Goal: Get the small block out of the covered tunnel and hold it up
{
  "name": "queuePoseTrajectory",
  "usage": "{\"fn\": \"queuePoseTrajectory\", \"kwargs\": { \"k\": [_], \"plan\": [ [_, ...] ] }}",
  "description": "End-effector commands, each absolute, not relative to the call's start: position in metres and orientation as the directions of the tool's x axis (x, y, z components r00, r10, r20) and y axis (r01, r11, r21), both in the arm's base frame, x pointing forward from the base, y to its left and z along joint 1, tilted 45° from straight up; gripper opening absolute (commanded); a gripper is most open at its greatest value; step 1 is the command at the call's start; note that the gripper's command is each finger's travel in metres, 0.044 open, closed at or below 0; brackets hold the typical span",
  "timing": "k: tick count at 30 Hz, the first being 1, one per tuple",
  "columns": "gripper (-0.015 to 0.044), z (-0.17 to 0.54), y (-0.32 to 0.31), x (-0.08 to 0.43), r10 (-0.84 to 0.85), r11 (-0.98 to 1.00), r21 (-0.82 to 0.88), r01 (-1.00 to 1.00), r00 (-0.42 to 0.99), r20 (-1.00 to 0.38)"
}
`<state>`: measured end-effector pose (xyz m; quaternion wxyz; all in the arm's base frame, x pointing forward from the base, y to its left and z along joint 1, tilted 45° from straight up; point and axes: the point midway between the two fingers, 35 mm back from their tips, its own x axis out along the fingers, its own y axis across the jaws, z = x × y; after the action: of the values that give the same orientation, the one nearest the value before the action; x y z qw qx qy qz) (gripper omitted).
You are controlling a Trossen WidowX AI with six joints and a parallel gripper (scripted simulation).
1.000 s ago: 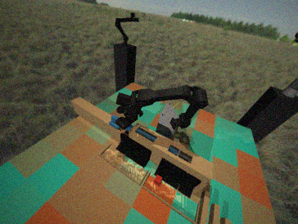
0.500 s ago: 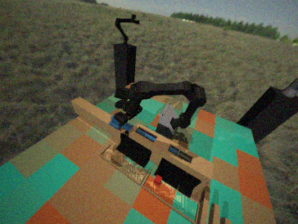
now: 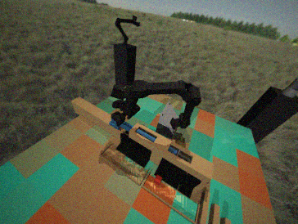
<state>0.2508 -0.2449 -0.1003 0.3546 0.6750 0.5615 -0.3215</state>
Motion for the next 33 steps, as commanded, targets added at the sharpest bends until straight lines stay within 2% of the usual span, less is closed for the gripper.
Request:
{"fn": "queuePoseTrajectory", "kwargs": {
  "k": [1,20,33],
  "plan": [
    [0.044,-0.109,-0.238,0.25,0.541,-0.116,0.113,0.987,0.158,-0.826],
    [0.044,-0.129,-0.218,0.249,0.541,-0.116,0.114,0.987,0.159,-0.826],
    [0.0099,-0.124,-0.223,0.249,0.535,-0.111,0.12,0.987,0.161,-0.83]
  ]
}}
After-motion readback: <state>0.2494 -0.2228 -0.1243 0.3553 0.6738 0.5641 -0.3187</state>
